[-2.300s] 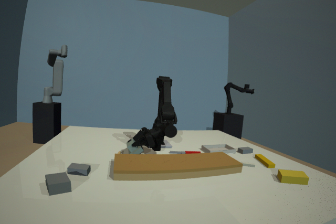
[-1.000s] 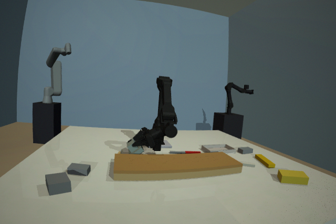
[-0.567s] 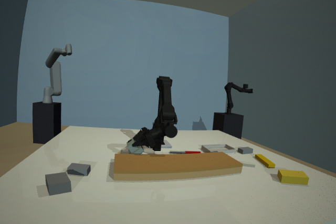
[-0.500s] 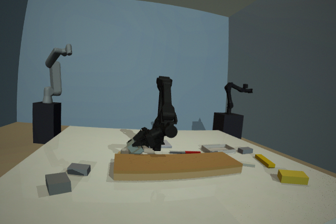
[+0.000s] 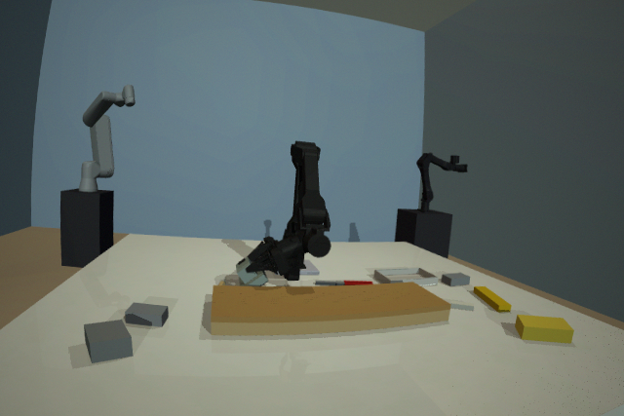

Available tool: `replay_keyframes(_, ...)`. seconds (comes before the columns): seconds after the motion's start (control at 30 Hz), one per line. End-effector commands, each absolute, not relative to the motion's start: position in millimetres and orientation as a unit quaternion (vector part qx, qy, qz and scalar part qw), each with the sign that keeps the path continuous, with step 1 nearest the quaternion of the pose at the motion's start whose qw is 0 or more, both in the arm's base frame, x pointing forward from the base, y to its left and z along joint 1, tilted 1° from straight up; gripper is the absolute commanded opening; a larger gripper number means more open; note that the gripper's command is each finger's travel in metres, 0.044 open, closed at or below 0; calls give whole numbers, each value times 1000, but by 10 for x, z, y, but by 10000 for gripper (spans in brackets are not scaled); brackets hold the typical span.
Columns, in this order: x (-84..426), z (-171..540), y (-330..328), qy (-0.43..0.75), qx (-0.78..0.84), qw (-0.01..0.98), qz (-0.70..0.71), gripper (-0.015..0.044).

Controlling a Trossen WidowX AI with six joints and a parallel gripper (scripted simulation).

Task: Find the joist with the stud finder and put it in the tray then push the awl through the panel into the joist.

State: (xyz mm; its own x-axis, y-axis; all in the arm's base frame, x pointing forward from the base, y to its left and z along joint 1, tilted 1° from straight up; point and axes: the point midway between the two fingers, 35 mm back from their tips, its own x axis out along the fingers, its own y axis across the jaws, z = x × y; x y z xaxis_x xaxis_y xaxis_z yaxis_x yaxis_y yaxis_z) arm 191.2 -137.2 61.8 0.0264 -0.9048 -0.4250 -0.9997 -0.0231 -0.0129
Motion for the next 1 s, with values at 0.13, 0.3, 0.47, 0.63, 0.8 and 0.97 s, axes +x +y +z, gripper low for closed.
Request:
replay_keyframes(0.13,1914,585,-1348,678,-699,163,160,378)
replay_keyframes(0.3,1914,585,-1348,678,-699,163,160,378)
replay_keyframes(0.47,1914,585,-1348,678,-699,163,160,378)
replay_keyframes(0.63,1914,585,-1348,678,-699,163,160,378)
replay_keyframes(0.8,1914,585,-1348,678,-699,163,160,378)
replay_keyframes(0.97,1914,607,-1360,680,-699,158,154,378)
